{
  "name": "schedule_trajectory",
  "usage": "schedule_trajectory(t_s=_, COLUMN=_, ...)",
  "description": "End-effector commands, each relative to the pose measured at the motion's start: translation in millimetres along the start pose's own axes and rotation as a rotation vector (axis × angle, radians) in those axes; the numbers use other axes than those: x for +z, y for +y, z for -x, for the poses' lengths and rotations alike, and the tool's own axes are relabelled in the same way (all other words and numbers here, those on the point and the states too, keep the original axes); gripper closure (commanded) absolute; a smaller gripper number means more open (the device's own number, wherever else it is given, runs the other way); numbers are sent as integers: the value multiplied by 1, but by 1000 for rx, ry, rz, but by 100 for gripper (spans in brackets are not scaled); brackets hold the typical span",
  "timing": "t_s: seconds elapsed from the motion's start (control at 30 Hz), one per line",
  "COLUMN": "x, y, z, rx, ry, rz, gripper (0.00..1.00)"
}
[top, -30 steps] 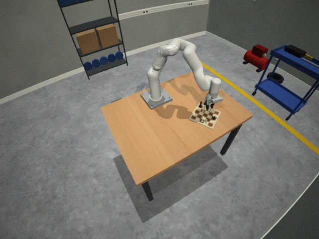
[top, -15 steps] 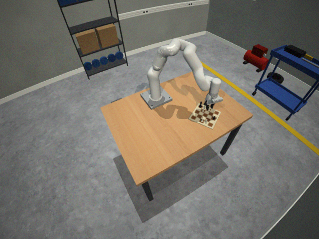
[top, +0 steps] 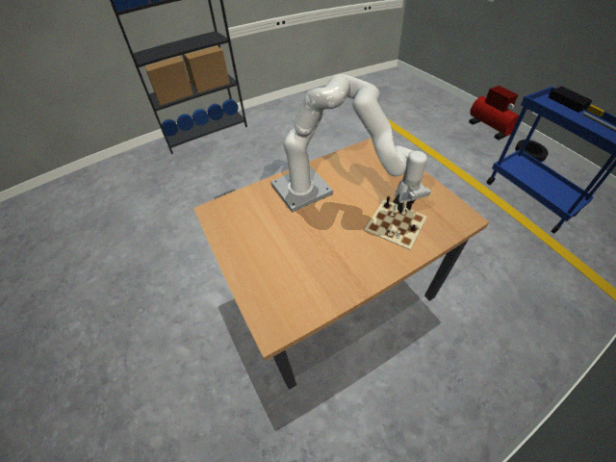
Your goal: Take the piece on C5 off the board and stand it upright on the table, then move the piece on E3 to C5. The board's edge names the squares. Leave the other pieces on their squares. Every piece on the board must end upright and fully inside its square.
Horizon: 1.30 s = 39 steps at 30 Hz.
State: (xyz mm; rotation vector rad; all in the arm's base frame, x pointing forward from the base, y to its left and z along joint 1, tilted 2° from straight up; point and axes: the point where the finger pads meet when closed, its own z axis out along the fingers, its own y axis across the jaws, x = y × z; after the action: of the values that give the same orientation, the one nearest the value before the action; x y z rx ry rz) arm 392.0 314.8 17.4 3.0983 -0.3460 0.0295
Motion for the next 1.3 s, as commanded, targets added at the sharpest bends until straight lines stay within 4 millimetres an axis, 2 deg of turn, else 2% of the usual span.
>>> schedule_trajectory(t_s=0.0, x=-2, y=-1, z=-1, rx=0, ry=3, rz=-4, gripper=57)
schedule_trajectory(t_s=0.17, x=-2, y=-1, z=-1, rx=0, ry=3, rz=-4, gripper=57)
schedule_trajectory(t_s=0.2, x=-2, y=-1, z=-1, rx=0, ry=3, rz=-4, gripper=100)
schedule_trajectory(t_s=1.27, x=-2, y=-1, z=-1, rx=0, ry=3, rz=-4, gripper=100)
